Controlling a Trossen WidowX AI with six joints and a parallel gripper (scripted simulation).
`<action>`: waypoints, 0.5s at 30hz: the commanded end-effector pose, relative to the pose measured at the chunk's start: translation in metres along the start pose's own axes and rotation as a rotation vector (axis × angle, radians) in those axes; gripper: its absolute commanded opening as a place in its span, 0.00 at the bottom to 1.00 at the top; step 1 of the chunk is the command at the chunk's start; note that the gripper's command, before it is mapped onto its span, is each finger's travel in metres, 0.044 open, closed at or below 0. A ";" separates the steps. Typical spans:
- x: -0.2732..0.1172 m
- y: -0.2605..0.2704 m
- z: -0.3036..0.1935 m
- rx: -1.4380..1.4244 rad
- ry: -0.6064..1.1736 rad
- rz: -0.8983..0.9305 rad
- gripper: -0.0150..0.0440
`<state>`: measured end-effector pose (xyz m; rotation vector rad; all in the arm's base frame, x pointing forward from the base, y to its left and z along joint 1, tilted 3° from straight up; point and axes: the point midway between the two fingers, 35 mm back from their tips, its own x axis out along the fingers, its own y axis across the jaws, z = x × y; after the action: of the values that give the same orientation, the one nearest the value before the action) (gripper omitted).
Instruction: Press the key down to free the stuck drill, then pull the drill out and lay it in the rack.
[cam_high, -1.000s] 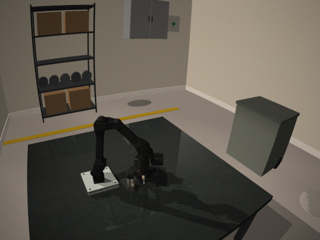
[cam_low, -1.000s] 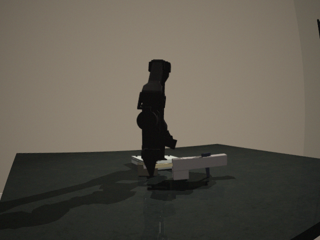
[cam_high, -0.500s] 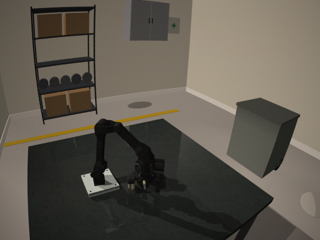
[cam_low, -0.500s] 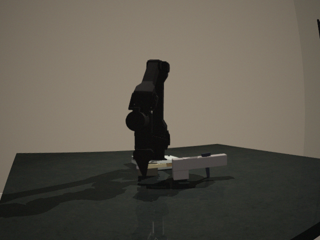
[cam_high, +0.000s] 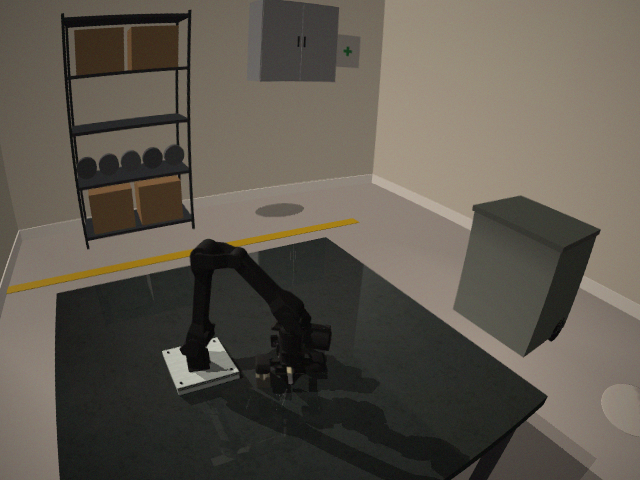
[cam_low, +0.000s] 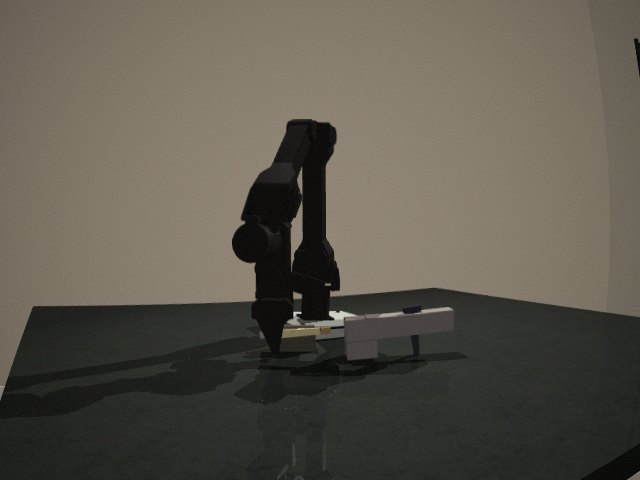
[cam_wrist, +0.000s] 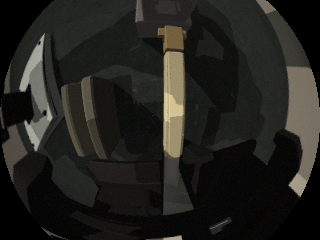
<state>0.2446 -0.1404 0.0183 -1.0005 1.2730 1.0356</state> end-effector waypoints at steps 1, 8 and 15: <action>0.000 -0.002 -0.007 -0.004 0.005 0.000 0.25; -0.004 0.000 -0.005 -0.004 0.005 0.000 0.25; -0.005 0.001 -0.004 -0.004 0.005 0.000 0.25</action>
<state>0.2427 -0.1442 0.0197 -0.9981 1.2750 1.0418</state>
